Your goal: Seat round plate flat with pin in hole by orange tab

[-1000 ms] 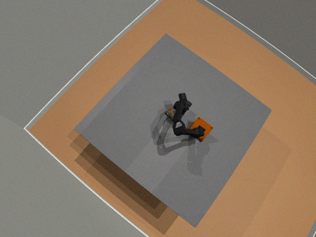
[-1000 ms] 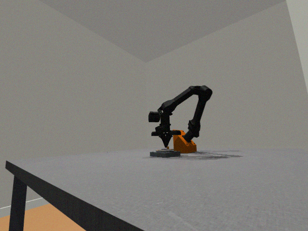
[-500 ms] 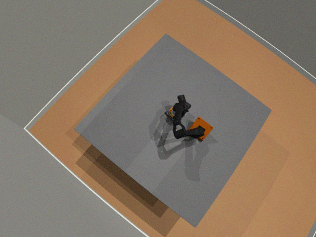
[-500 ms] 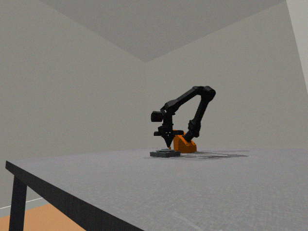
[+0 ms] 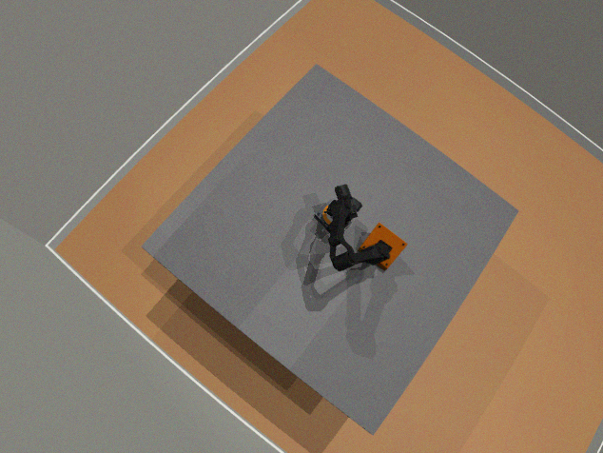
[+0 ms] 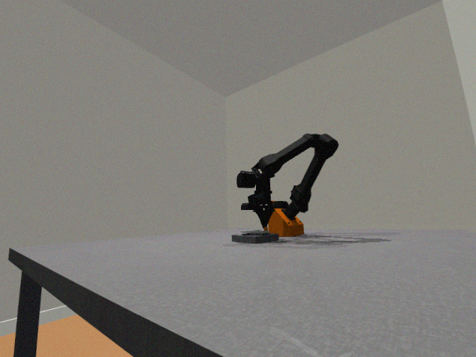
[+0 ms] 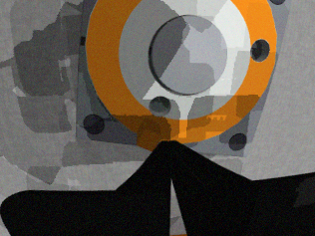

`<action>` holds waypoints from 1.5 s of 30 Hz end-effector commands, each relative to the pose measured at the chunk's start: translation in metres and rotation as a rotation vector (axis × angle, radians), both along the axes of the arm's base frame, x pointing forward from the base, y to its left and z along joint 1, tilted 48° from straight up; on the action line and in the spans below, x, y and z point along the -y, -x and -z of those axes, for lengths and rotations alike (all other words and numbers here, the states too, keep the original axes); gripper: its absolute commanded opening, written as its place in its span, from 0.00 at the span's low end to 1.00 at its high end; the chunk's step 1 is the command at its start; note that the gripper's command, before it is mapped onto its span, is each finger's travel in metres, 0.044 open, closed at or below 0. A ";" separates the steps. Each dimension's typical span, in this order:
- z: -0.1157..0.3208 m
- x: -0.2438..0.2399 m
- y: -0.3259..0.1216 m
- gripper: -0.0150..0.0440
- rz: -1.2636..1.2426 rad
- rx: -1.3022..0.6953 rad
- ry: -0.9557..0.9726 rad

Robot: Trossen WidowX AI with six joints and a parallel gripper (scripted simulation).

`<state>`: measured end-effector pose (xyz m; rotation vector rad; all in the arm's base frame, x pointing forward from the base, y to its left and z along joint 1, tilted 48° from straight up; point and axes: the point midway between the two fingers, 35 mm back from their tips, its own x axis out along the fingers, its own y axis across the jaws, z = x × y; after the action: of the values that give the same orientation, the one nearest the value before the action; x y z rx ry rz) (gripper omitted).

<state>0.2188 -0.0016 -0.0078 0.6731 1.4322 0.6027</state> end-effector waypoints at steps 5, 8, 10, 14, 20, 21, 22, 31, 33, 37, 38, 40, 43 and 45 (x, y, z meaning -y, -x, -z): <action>-0.008 -0.009 -0.004 0.25 -0.001 -0.006 -0.009; -0.011 -0.011 -0.007 0.25 -0.001 -0.006 -0.009; -0.013 -0.013 -0.010 0.25 -0.001 -0.006 -0.009; -0.017 -0.016 -0.014 0.25 -0.001 -0.006 -0.009; -0.024 -0.018 -0.021 0.25 -0.001 -0.005 -0.010; -0.025 -0.018 -0.022 0.25 -0.001 -0.005 -0.010; -0.025 -0.018 -0.023 0.25 -0.001 -0.005 -0.010; -0.030 -0.021 -0.032 0.25 -0.001 -0.005 -0.010; -0.030 -0.021 -0.035 0.25 -0.001 -0.005 -0.010; -0.031 -0.022 -0.038 0.25 -0.001 -0.005 -0.010; -0.031 -0.022 -0.039 0.25 -0.001 -0.005 -0.010; -0.031 -0.022 -0.040 0.25 -0.001 -0.004 -0.010; -0.032 -0.022 -0.042 0.25 -0.001 -0.004 -0.010; -0.032 -0.022 -0.043 0.25 -0.001 -0.004 -0.010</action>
<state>0.2578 0.0206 0.0226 0.6791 1.4387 0.6101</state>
